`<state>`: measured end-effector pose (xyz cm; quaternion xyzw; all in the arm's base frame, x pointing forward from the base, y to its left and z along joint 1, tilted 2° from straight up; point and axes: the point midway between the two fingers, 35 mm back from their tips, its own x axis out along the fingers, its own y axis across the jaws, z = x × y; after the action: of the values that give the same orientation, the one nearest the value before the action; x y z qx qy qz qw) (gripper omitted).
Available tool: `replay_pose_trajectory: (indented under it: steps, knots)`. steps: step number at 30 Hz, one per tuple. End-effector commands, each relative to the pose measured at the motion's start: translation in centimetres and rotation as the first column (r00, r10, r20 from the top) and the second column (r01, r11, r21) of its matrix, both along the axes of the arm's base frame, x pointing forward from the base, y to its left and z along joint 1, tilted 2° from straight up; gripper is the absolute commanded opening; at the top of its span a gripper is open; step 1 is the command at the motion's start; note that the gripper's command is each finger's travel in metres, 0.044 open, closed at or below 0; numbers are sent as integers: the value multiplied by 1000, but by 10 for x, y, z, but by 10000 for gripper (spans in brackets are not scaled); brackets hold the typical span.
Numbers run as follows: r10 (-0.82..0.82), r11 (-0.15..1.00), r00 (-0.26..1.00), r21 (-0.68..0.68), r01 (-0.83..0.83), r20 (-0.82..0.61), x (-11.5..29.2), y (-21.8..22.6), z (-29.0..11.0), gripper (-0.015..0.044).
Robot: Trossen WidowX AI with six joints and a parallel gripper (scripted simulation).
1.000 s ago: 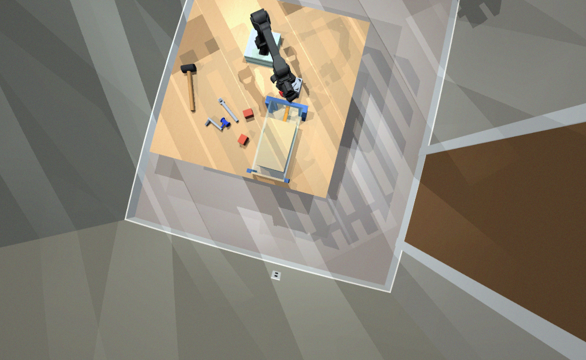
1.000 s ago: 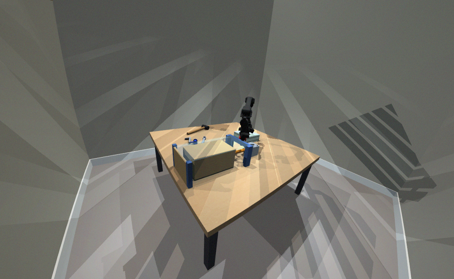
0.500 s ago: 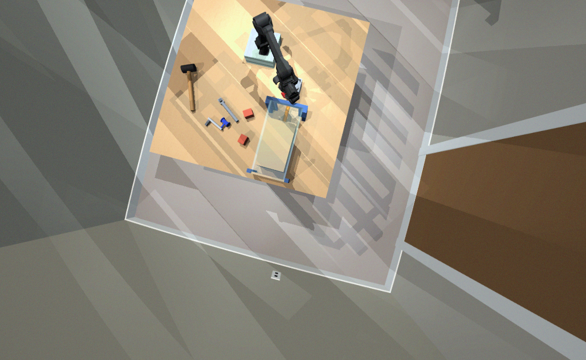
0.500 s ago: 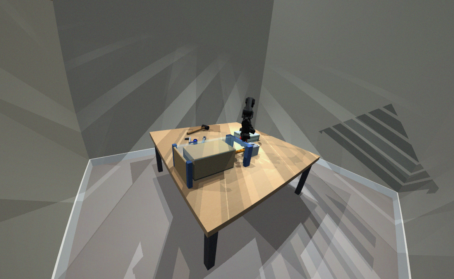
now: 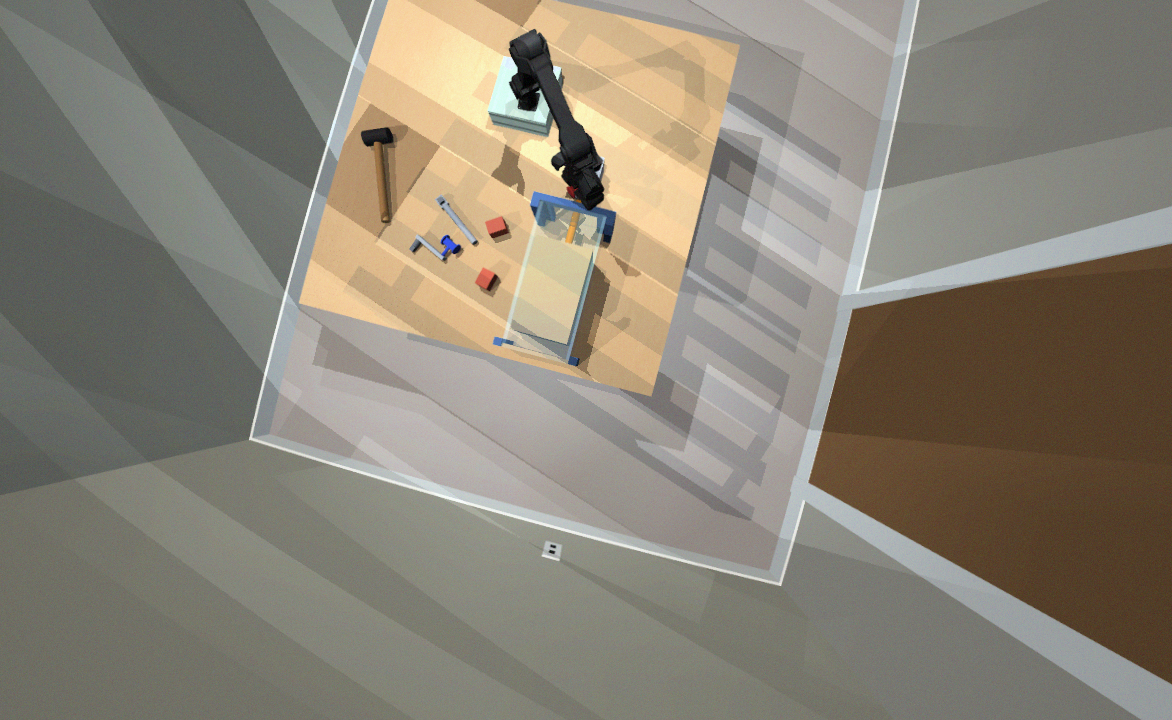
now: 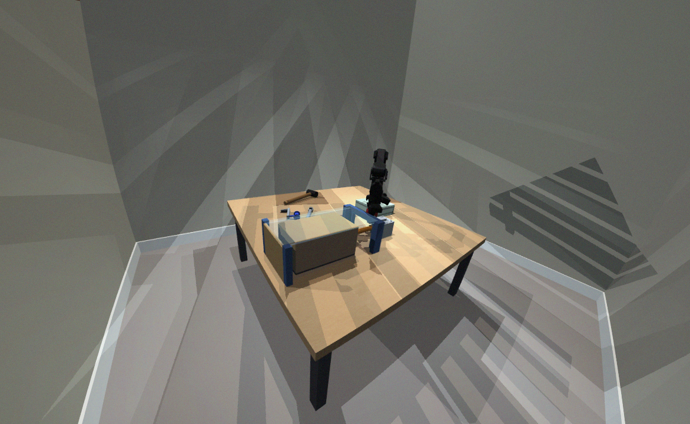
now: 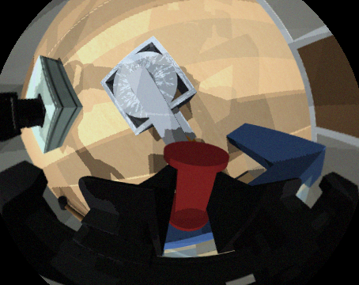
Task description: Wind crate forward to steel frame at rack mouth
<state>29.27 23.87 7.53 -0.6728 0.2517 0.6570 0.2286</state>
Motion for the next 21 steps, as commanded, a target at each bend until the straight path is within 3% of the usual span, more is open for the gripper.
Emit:
replay_pose_trajectory:
  steps: [1,21]
  knots:
    - [17,999,1000,32,-17,3,-1,23,-3,0]
    - [17,999,1000,35,-17,3,-11,52,-3,0]
